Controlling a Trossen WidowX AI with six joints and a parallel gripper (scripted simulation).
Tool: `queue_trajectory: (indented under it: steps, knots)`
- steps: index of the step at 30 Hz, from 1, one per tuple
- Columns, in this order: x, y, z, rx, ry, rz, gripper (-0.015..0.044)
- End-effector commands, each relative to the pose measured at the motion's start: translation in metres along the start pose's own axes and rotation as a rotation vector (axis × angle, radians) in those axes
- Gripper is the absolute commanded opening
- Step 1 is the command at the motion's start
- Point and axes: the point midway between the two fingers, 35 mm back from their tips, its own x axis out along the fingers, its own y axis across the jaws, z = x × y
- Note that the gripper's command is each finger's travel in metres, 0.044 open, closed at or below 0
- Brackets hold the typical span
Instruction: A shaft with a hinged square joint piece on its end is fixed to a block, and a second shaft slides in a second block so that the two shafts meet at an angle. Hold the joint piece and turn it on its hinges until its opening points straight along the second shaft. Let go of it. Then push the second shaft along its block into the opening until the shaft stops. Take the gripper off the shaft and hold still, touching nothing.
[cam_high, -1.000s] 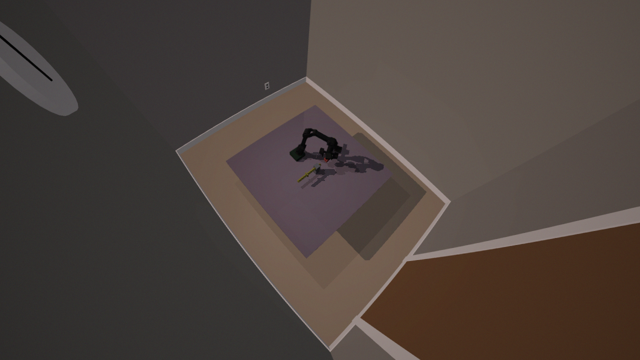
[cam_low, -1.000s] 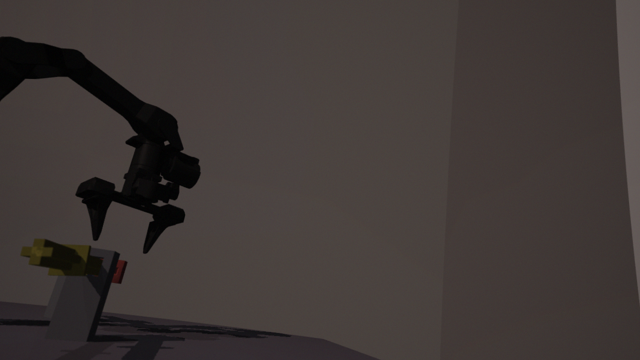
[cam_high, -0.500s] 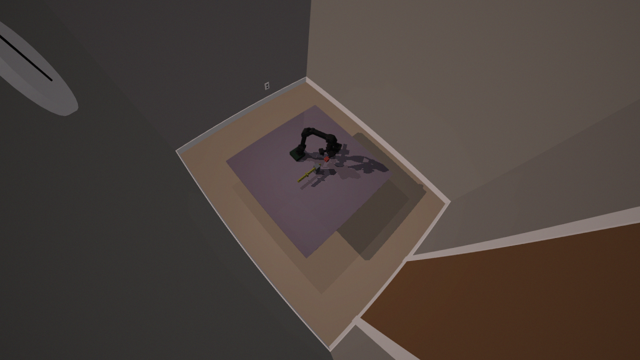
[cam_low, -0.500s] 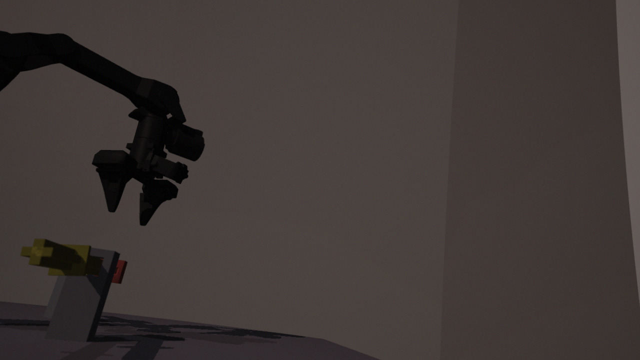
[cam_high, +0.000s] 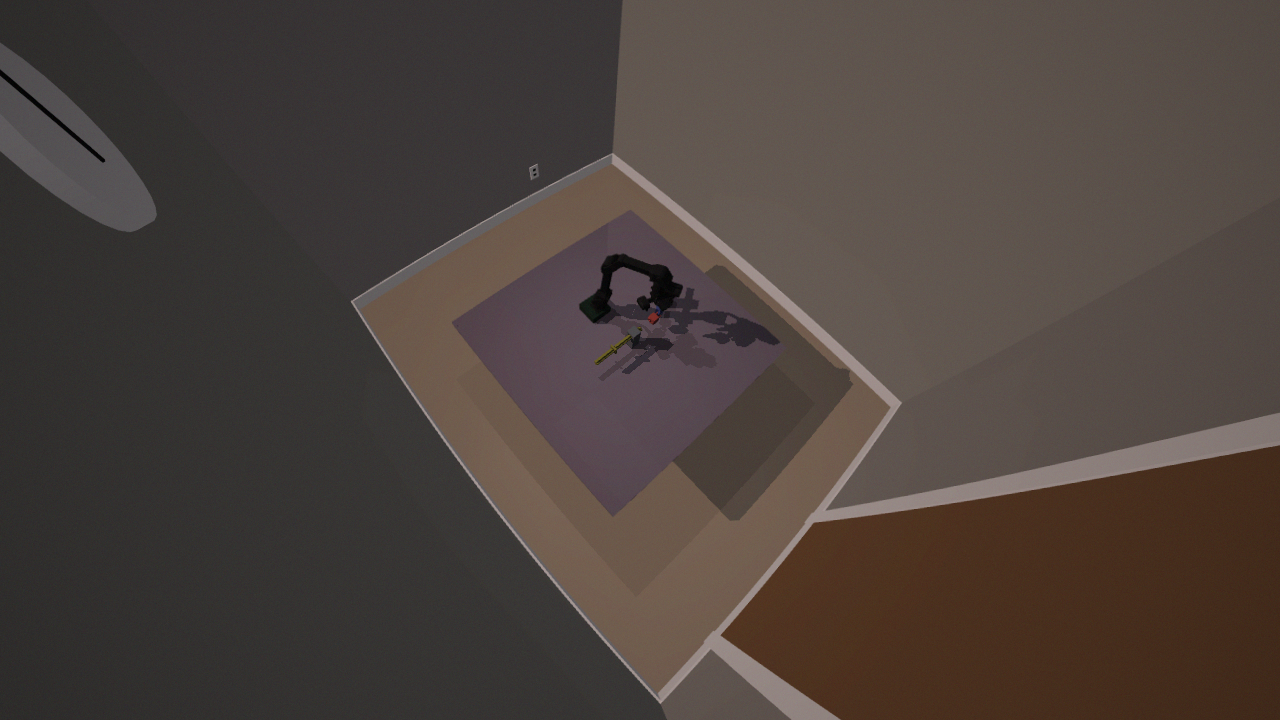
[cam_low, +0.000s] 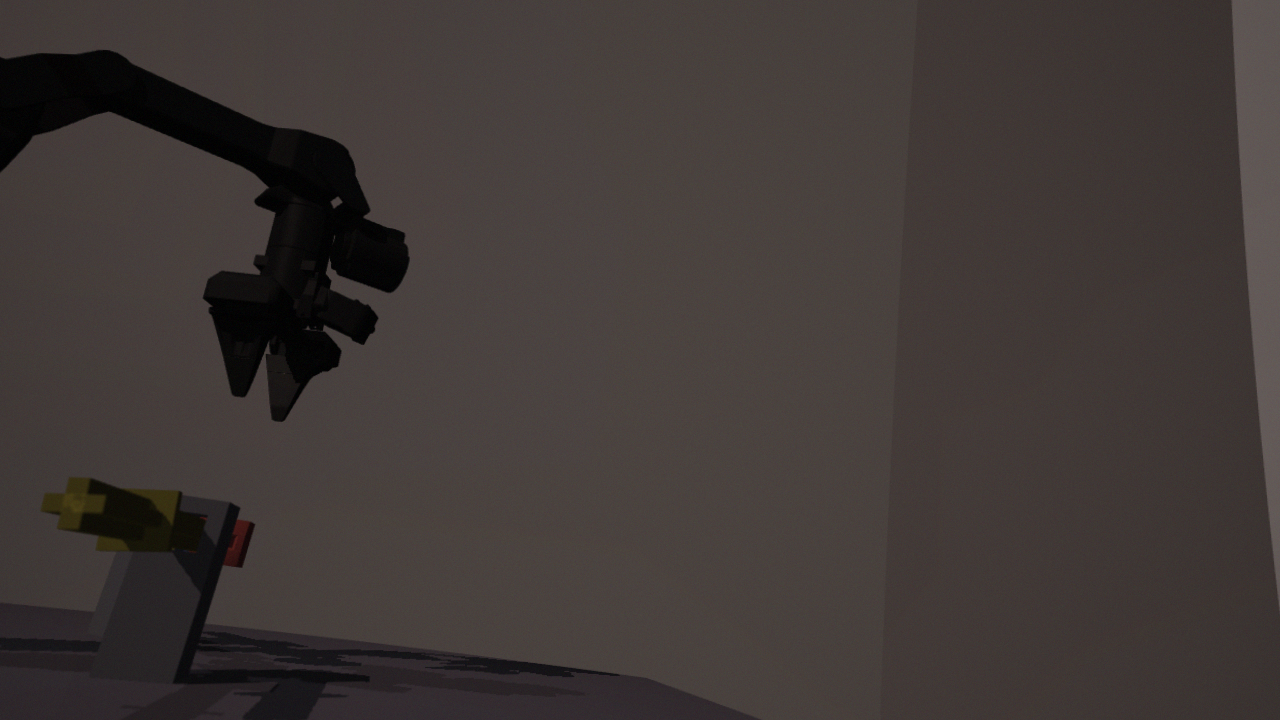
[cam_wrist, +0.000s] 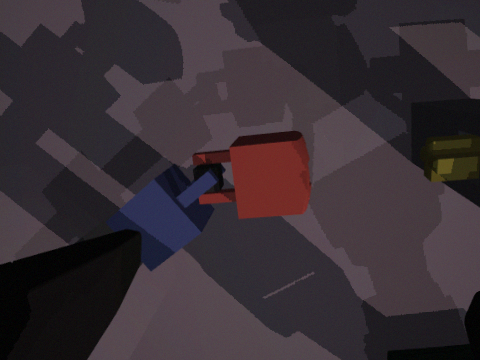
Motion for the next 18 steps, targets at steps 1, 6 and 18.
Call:
queue_trajectory:
  steps: [1, 6, 18]
  knots:
    - [0.0, -0.002, 0.0, 0.022, 0.007, 0.004, 0.044]
    - [0.009, -0.012, 0.004, 0.17, 0.059, 0.038, 0.044]
    - [0.029, -0.036, 0.012, 0.542, 0.19, 0.123, 0.044]
